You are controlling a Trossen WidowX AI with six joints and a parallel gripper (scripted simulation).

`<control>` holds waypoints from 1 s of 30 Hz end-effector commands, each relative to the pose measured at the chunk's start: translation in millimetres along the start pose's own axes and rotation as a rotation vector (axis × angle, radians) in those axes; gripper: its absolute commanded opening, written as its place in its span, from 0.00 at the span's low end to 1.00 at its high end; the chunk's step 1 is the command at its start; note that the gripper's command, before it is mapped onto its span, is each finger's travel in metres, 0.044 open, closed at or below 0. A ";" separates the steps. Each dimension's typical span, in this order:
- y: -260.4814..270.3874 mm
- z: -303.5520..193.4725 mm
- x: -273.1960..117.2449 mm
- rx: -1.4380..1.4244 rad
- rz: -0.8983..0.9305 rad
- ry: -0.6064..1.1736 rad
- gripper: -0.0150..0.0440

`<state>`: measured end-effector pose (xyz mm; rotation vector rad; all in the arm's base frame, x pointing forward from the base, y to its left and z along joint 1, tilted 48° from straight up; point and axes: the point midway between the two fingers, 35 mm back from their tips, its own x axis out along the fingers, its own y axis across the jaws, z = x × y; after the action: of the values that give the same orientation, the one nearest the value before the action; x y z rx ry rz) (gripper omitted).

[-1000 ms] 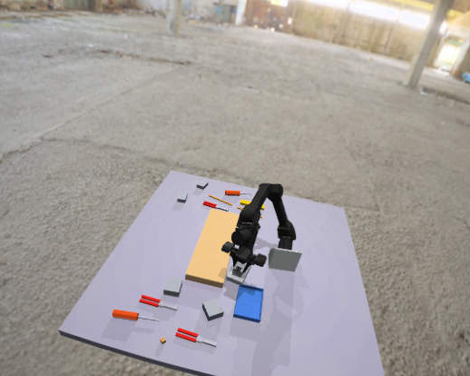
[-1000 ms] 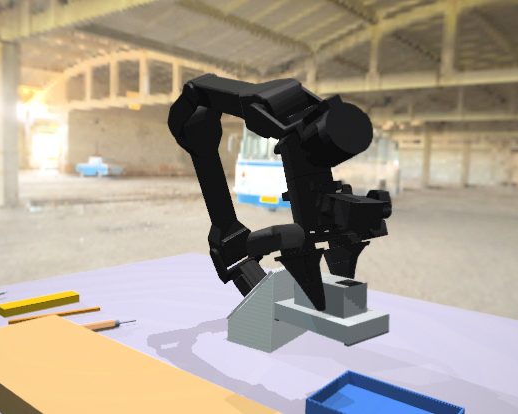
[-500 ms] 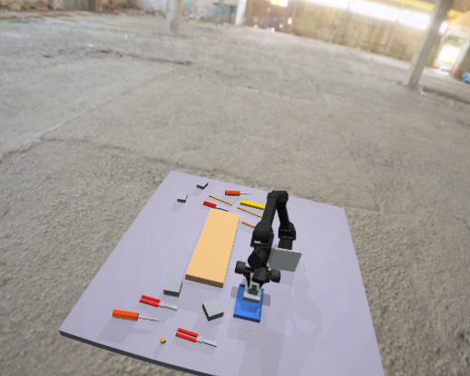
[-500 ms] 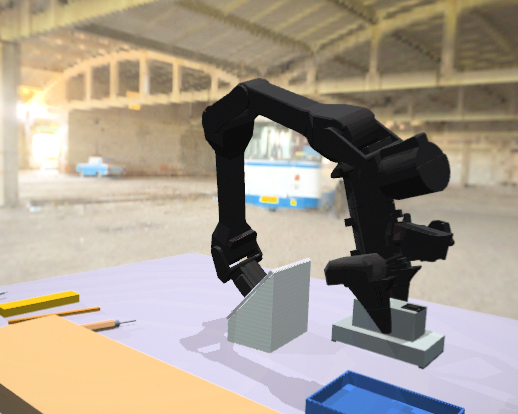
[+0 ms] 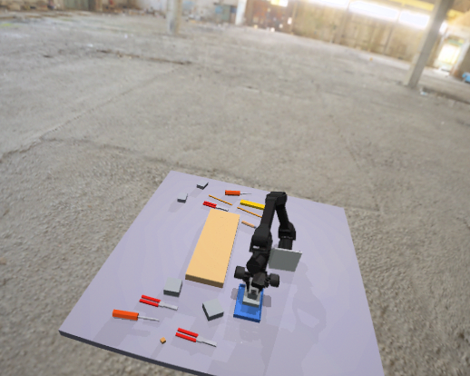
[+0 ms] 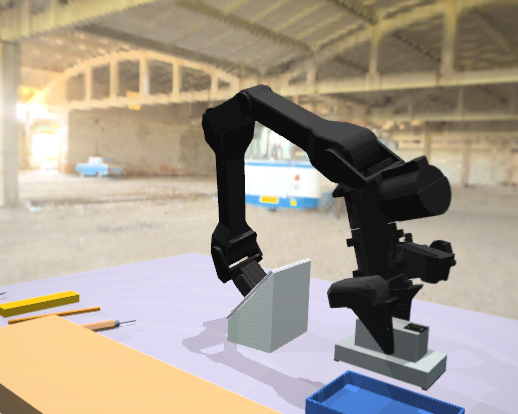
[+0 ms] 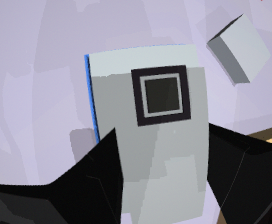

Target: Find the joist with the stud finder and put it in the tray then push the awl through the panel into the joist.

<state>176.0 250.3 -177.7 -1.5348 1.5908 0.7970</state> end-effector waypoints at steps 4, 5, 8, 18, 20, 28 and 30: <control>-1.4 -3.1 13.7 -0.002 -0.004 -0.004 0.25; -1.4 -3.6 15.6 -0.002 -0.004 -0.004 0.25; -1.4 -5.3 21.2 -0.002 -0.004 -0.004 0.25; -1.1 -11.5 39.4 -0.002 -0.004 -0.003 0.25; -0.9 -12.8 43.0 -0.002 -0.004 -0.003 0.25; -0.4 -16.8 53.2 -0.002 -0.004 -0.003 0.25; -0.5 -17.4 55.2 -0.002 -0.004 -0.003 0.25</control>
<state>174.8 209.5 -213.7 -1.5333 1.5937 0.7970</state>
